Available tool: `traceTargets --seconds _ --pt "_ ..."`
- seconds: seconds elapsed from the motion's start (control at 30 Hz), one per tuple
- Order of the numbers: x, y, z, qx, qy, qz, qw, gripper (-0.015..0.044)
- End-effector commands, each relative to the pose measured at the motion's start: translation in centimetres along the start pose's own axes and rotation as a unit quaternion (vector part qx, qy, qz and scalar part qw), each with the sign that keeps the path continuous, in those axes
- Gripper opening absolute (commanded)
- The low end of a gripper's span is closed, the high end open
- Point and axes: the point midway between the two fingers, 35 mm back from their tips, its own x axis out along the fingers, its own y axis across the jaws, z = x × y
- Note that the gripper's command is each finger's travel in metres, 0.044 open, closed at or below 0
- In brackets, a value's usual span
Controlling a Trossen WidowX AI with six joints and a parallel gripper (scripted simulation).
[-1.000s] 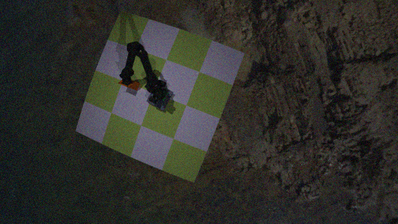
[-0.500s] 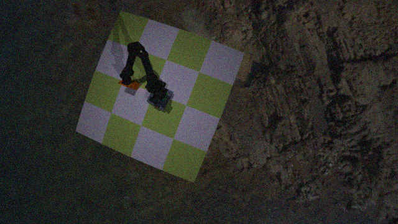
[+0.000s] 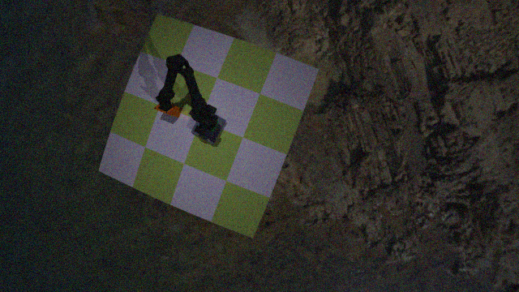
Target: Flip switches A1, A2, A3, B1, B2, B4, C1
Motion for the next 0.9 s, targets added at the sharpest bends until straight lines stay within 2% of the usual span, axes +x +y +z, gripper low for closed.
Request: traceTargets --seconds 0.0,0.87 --pt "0.17 0.03 -0.07 0.002 0.002 0.004 1.0 0.0" --pt "0.52 0.04 -0.07 0.002 0.002 0.004 1.0 0.0"
